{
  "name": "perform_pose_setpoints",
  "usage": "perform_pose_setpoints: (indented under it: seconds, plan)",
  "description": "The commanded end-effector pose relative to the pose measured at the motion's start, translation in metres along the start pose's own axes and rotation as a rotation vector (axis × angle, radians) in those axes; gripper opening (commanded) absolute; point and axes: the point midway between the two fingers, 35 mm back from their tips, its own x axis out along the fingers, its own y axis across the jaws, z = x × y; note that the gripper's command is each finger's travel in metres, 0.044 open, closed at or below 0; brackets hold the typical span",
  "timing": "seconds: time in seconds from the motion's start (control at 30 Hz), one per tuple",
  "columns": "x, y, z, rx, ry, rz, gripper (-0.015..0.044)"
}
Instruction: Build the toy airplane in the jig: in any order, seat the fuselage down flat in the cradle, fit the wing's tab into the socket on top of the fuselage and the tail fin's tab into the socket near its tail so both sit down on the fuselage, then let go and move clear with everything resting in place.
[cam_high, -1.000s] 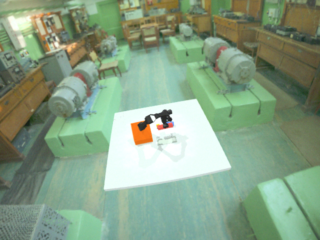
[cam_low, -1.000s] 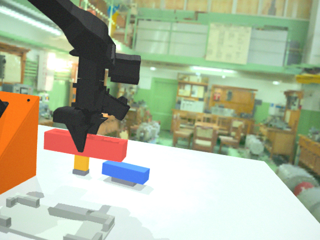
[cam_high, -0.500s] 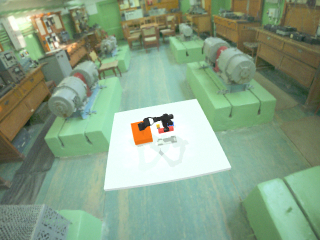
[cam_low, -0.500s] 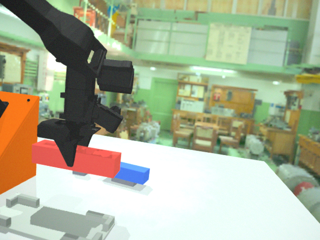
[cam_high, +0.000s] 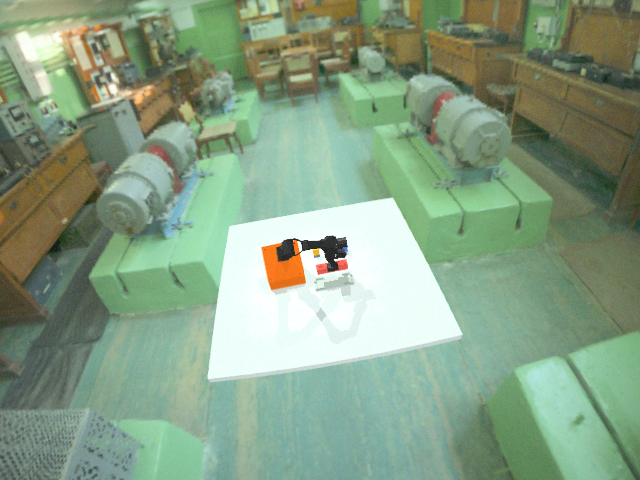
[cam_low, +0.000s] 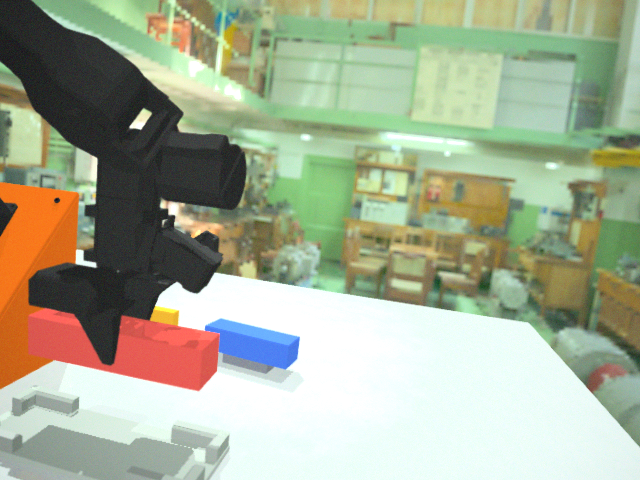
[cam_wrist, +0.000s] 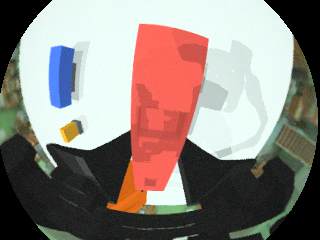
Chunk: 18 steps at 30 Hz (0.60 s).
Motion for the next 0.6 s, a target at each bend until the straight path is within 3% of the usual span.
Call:
perform_pose_setpoints:
  seconds: [0.0, 0.43, 0.57]
  plan:
    - [0.003, -0.011, -0.003, 0.001, -0.004, -0.01, 0.0]
    - [0.014, -0.041, -0.015, 0.016, -0.001, -0.035, 0.0]
    - [0.014, -0.041, -0.015, 0.016, -0.001, -0.035, 0.0105]
